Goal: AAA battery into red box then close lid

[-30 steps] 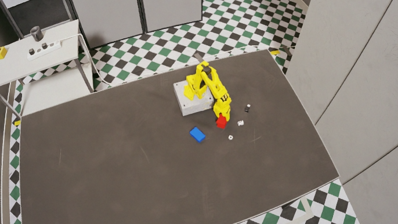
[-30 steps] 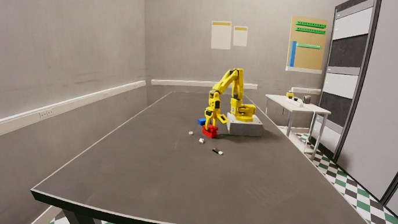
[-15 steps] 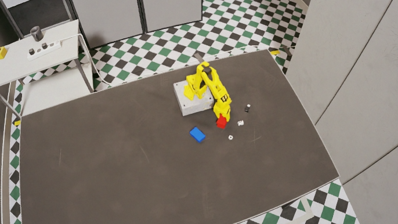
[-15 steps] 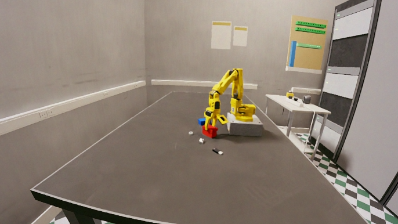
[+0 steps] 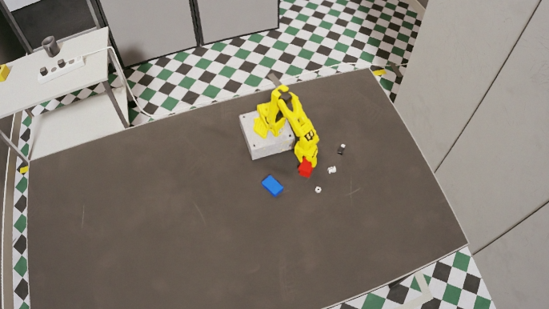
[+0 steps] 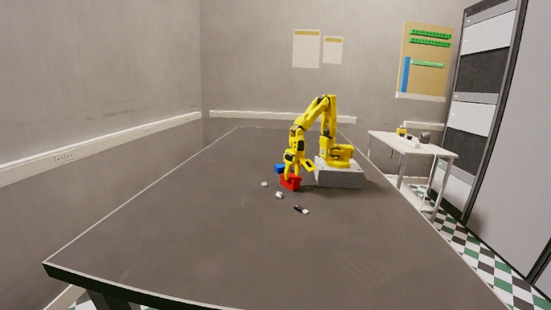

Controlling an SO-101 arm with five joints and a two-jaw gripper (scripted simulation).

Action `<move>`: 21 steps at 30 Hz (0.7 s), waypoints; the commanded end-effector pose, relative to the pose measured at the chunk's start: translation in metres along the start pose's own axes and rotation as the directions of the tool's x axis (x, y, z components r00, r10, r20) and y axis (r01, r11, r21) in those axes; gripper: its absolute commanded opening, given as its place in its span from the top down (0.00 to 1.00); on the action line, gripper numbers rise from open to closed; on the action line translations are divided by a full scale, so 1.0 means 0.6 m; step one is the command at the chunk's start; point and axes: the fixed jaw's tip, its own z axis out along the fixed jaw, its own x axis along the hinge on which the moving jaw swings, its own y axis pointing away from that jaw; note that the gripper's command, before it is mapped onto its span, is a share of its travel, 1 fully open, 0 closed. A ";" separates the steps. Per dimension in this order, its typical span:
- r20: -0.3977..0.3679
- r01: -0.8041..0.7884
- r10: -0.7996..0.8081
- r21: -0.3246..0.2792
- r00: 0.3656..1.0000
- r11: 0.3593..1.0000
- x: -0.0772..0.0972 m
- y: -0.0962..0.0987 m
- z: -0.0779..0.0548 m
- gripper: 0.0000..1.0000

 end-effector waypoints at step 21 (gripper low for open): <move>0.003 0.000 0.000 -0.004 1.000 1.000 -0.001 0.002 -0.019 0.77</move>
